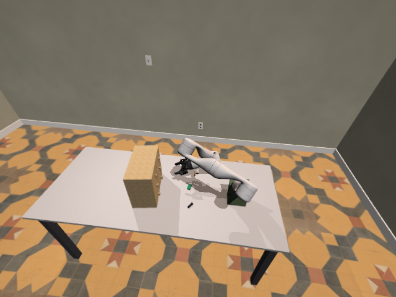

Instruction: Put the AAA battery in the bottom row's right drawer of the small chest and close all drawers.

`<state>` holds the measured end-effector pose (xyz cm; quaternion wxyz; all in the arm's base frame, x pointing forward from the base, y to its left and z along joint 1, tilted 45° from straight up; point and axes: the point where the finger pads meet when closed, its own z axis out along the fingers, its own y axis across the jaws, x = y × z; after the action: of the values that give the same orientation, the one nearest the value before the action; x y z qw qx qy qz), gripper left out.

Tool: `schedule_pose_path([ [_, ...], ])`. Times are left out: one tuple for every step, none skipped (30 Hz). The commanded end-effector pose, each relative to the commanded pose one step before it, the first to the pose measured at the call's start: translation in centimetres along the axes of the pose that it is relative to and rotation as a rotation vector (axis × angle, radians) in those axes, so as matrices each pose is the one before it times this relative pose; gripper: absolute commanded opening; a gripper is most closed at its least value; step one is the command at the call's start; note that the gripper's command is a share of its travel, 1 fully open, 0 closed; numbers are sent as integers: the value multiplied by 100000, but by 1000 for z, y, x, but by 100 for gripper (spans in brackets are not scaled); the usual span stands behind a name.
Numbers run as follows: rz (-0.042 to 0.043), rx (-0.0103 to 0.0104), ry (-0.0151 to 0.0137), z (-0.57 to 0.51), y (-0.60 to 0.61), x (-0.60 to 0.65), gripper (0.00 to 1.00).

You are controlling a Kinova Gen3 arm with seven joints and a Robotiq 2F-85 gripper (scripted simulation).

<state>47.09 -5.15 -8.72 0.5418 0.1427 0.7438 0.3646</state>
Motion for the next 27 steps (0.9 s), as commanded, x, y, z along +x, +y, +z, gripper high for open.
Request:
schedule_pose_path([
  [255, 180, -355, -47, -88, 141, 100],
  [0, 4, -100, 8, 0, 5, 100],
  [0, 3, -68, 6, 0, 3, 100],
  [0, 2, -42, 3, 0, 2, 100],
  [0, 1, -22, 2, 0, 1, 100],
  [0, 0, -8, 1, 0, 0, 100],
  [0, 0, -1, 0, 0, 0, 100],
  [0, 0, 0, 0, 0, 0, 33],
  [0, 0, 0, 0, 0, 0, 33],
  [0, 0, 0, 0, 0, 0, 33],
  [0, 0, 0, 0, 0, 0, 33],
  [0, 0, 0, 0, 0, 0, 33],
  [0, 0, 0, 0, 0, 0, 33],
  [0, 0, 0, 0, 0, 0, 33],
  [0, 0, 0, 0, 0, 0, 33],
  [0, 0, 0, 0, 0, 0, 33],
  [0, 0, 0, 0, 0, 0, 33],
  [0, 0, 0, 0, 0, 0, 33],
  [0, 0, 0, 0, 0, 0, 33],
  [0, 0, 0, 0, 0, 0, 33],
  [0, 0, 0, 0, 0, 0, 33],
  [0, 0, 0, 0, 0, 0, 33],
  [0, 0, 0, 0, 0, 0, 33],
  [0, 0, 0, 0, 0, 0, 33],
  [0, 0, 0, 0, 0, 0, 33],
  [0, 0, 0, 0, 0, 0, 33],
  [0, 0, 0, 0, 0, 0, 33],
])
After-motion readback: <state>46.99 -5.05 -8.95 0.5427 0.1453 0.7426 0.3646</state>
